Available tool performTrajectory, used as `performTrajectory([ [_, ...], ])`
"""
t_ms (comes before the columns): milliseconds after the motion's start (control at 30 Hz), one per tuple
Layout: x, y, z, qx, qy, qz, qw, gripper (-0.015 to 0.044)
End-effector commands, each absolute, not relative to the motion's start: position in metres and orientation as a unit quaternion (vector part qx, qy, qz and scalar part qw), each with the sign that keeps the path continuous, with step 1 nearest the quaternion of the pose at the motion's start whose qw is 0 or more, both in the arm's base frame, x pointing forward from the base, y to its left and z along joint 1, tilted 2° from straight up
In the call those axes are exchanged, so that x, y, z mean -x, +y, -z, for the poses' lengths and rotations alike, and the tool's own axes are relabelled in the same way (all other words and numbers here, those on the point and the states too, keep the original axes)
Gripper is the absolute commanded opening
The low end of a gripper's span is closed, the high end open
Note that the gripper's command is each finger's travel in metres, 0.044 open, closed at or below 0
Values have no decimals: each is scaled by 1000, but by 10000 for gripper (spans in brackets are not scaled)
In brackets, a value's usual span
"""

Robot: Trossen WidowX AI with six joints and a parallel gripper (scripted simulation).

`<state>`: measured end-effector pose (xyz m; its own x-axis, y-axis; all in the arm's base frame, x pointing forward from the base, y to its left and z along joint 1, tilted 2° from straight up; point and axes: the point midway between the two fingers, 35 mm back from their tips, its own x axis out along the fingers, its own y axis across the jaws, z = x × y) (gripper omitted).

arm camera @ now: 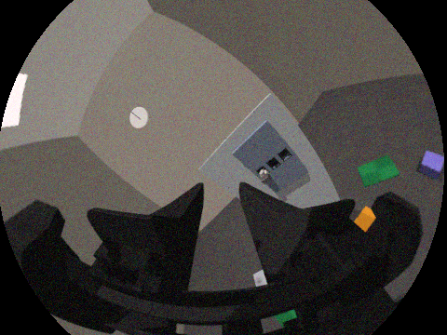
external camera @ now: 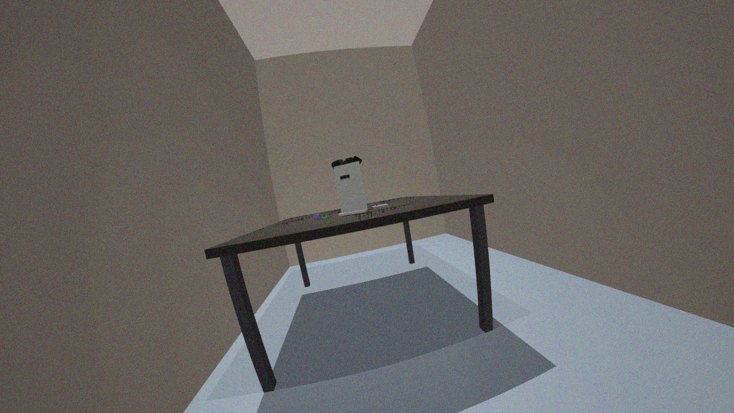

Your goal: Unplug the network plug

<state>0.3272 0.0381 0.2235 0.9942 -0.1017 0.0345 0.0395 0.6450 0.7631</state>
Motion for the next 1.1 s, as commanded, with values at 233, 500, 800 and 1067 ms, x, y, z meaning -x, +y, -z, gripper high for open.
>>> performTrajectory([
  [233,-309,50,-178,-587,-50,57,806,156],
  [500,-289,53,-156,-690,-67,63,718,156],
  [800,-292,51,-154,-698,-69,64,710,156],
  [1067,-321,39,-156,-697,-72,65,710,156],
])
